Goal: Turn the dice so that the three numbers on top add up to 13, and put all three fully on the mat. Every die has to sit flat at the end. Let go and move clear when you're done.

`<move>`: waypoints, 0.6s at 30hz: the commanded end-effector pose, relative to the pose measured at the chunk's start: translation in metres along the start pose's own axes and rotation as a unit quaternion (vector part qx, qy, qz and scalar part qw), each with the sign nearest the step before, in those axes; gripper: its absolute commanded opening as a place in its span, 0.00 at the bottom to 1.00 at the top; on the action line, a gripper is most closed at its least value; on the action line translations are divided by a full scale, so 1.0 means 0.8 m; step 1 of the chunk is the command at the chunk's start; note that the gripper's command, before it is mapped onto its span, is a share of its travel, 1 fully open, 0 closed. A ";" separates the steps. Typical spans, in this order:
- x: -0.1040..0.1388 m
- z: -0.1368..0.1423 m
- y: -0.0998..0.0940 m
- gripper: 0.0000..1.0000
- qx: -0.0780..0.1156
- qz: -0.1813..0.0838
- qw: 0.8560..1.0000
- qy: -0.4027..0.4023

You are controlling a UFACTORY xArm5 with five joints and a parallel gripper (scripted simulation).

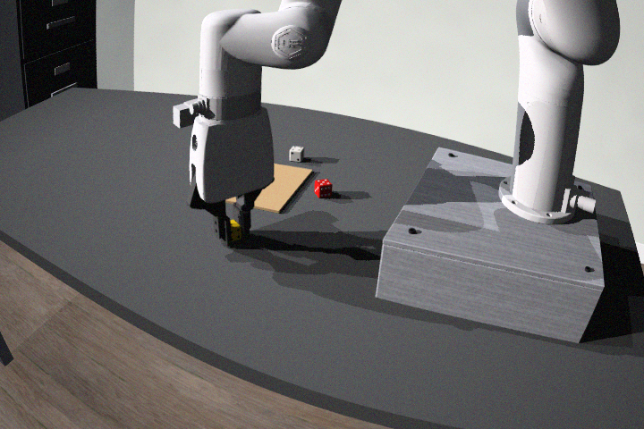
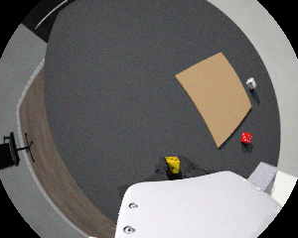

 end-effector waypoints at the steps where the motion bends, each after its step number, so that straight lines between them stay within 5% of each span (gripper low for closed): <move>1: -0.001 -0.001 -0.001 0.15 -0.001 0.001 1.000 0.000; 18: -0.001 -0.001 -0.013 0.15 -0.001 0.001 1.000 0.000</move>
Point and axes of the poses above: the point where the finger pads meet when closed, its own y axis out along the fingers, its own z axis across the jaws, x = y × z, the point moved 6 cm from there along -y, back along the fingers, and after that the axes turned 13 degrees about -y, right-handed, at the moved point
